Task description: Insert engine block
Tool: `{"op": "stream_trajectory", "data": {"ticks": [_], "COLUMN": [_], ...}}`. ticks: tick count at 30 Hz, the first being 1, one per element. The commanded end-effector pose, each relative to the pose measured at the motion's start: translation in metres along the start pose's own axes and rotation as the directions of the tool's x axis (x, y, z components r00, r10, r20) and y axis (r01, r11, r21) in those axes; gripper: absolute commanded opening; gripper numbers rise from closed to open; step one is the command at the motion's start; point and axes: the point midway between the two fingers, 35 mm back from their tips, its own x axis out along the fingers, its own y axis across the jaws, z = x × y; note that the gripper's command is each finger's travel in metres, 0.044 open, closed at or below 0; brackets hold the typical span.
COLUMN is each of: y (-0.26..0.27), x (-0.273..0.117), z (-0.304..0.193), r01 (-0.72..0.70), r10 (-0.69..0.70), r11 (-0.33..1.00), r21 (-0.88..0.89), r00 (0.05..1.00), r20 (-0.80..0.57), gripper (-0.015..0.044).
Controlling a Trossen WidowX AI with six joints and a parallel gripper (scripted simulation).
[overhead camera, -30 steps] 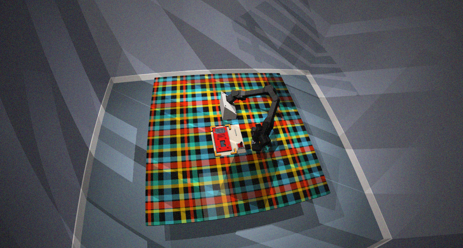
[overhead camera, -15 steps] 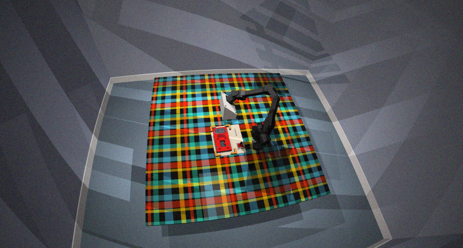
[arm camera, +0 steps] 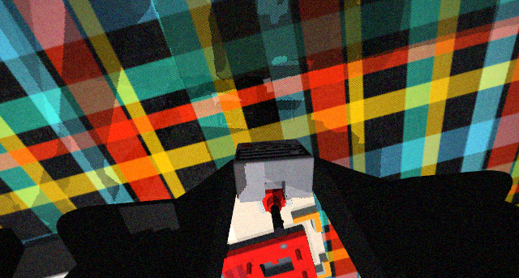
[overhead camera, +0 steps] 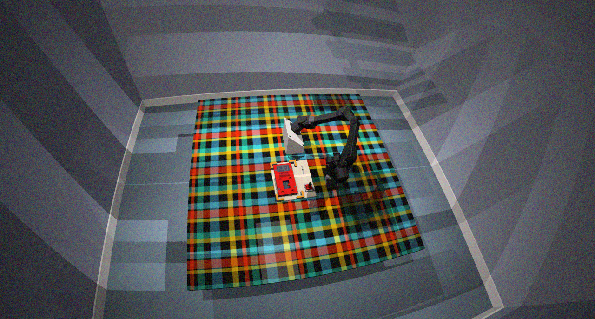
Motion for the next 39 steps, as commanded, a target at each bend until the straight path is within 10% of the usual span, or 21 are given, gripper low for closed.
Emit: {"op": "stream_trajectory", "data": {"ticks": [1,25,39], "y": [0.000,0.008,0.008], "x": [-0.013,-0.038,-0.037], "z": [-0.001,0.010,-0.002], "r01": [0.005,0.003,-0.008], "r10": [-0.005,-0.003,0.010], "r11": [1.000,1.000,1.000], "r21": [-0.003,-0.003,-0.005], "r00": [1.000,1.000,0.964], "r20": [-0.004,0.007,0.266], "gripper": [0.0000,0.0000,0.0000]}}
